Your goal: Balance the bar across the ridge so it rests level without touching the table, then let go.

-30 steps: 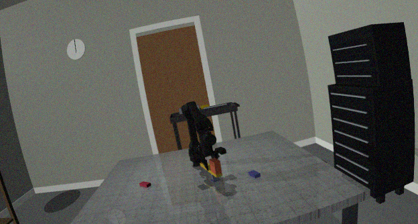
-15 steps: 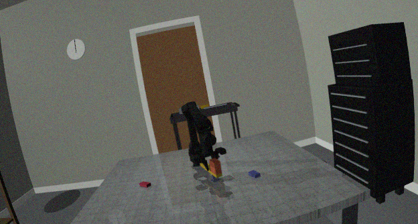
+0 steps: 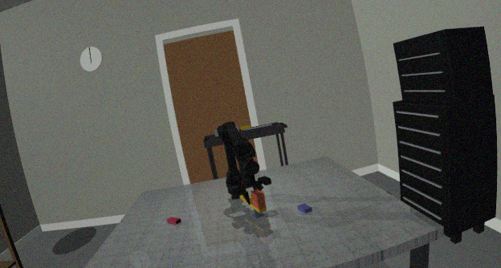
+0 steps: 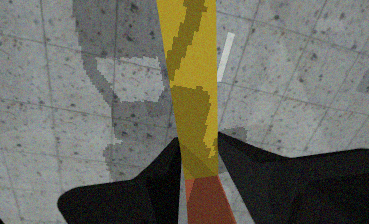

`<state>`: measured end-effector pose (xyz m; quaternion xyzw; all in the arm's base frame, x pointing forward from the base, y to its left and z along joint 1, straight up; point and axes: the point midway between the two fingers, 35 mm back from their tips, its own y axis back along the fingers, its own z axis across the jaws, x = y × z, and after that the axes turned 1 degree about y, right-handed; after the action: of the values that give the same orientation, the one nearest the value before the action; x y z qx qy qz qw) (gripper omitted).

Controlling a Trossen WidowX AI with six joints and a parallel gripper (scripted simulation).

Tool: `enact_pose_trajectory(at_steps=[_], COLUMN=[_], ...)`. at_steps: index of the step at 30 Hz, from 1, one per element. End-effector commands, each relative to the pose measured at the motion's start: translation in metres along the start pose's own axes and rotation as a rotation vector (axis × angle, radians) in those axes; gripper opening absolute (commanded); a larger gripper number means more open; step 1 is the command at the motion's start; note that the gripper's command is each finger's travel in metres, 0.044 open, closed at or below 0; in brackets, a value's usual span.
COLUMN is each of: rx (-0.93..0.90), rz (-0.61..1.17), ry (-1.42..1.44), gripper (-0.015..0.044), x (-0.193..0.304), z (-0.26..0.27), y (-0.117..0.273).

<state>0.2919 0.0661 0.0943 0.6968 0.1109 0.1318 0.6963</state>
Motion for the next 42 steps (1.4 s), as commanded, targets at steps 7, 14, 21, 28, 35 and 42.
enact_pose_trajectory(at_steps=[7,14,21,28,35,42], rx=[0.001,0.001,0.001,0.001,0.001,0.001], rz=[0.003,0.002,0.002,0.002,0.002,0.002], ry=[-0.003,-0.003,-0.003,-0.003,-0.003,-0.003], gripper=[0.0000,0.0000,0.0000,0.0000,0.0000,0.0000], x=[0.0003,0.0001,-0.0001,-0.0002,-0.0003,-0.0005], z=[-0.0001,-0.0001,-0.0002,-0.0002,-0.0002,-0.0002], y=[-0.0009,-0.0015,-0.0022,-0.0027,-0.0033,-0.0039])
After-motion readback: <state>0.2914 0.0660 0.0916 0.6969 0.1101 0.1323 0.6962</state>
